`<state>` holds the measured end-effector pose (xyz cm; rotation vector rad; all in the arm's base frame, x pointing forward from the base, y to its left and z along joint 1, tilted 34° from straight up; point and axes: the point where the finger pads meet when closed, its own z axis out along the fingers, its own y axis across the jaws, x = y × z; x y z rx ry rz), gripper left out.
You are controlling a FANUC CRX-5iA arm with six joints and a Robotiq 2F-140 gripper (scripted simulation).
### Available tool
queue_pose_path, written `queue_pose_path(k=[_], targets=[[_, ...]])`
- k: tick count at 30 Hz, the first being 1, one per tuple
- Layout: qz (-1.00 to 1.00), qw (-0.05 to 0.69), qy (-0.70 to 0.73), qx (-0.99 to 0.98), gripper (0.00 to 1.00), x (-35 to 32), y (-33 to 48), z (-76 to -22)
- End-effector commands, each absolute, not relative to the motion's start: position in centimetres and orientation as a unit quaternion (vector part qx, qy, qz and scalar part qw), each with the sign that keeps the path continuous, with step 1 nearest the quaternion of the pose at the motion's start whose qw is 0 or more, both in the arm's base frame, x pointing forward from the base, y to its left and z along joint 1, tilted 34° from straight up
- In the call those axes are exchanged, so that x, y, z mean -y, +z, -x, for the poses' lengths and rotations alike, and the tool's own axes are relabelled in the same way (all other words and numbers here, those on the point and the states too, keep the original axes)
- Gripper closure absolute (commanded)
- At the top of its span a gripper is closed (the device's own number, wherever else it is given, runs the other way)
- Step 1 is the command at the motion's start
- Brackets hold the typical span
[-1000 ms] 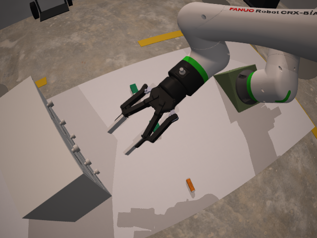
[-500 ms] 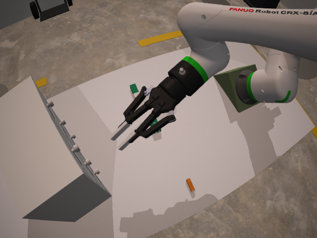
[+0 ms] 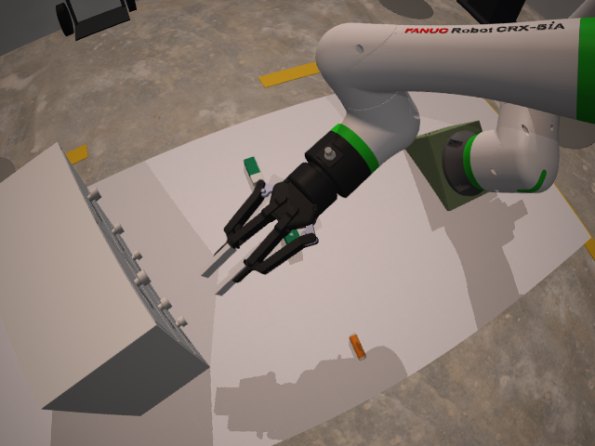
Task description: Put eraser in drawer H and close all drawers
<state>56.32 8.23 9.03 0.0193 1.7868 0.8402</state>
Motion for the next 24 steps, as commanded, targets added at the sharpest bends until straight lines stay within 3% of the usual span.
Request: queue_pose_path(k=[1,24], targets=[[-0.008,0.552,0.355,-0.755,0.8,-9.7,7.7,-57.4],[-0.008,0.552,0.355,-0.755,0.8,-13.7,4.0,-60.0]])
